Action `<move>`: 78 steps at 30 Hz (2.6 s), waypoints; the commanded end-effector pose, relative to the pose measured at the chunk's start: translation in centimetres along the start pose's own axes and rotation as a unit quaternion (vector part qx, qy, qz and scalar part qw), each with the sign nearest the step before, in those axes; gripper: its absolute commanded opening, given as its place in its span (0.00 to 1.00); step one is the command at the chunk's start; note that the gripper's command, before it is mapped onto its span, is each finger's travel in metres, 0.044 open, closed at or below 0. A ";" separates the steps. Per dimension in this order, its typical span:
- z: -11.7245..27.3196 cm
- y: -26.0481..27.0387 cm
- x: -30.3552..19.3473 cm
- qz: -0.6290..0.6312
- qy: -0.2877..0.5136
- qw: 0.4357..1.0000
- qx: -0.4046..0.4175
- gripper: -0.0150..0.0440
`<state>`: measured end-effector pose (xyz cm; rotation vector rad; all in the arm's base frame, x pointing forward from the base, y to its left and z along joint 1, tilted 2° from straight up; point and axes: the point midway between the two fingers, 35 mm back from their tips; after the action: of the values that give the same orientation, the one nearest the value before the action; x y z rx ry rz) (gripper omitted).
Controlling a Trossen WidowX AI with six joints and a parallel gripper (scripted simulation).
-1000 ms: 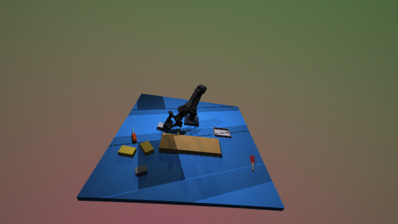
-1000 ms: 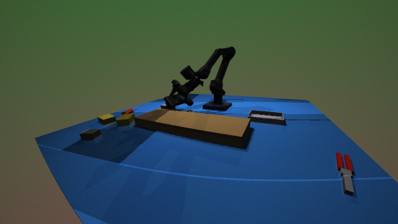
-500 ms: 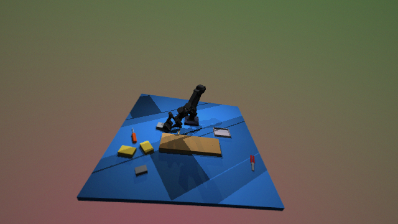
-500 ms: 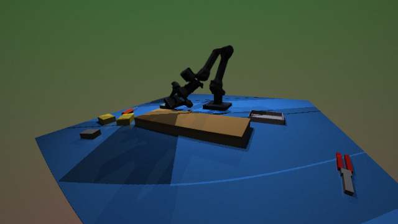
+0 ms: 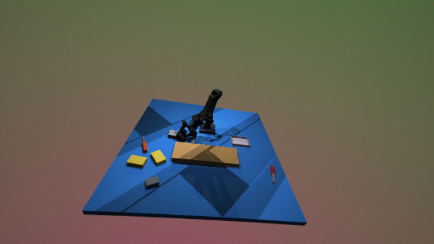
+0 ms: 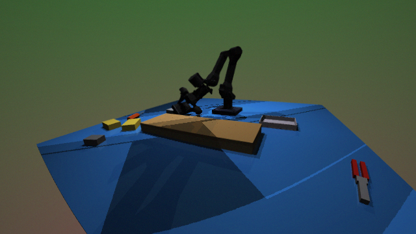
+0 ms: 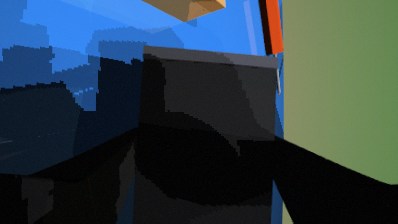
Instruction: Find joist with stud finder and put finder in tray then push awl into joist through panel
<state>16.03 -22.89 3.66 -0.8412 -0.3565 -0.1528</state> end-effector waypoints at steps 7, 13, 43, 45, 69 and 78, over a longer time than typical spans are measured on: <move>0.0 -0.2 0.2 -0.001 -0.003 1.000 -0.002 0.70; 0.0 -0.2 0.2 -0.001 -0.003 1.000 -0.002 0.97; 1.8 -0.1 0.2 -0.001 -0.002 1.000 -0.001 1.00; 1.9 -0.1 0.2 -0.001 -0.002 1.000 -0.001 1.00; 8.8 -2.7 4.8 0.002 -0.003 1.000 0.006 1.00; 8.8 -2.7 4.8 0.002 -0.003 1.000 0.006 1.00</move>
<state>17.56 -18.03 12.74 -0.8338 -0.3638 -0.1523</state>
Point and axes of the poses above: the point midway between the two fingers, 35 mm back from their tips, its own z axis back along the fingers, its own y axis across the jaws, x = y × z, and after that the axes turned 7 degrees about -z, right-handed
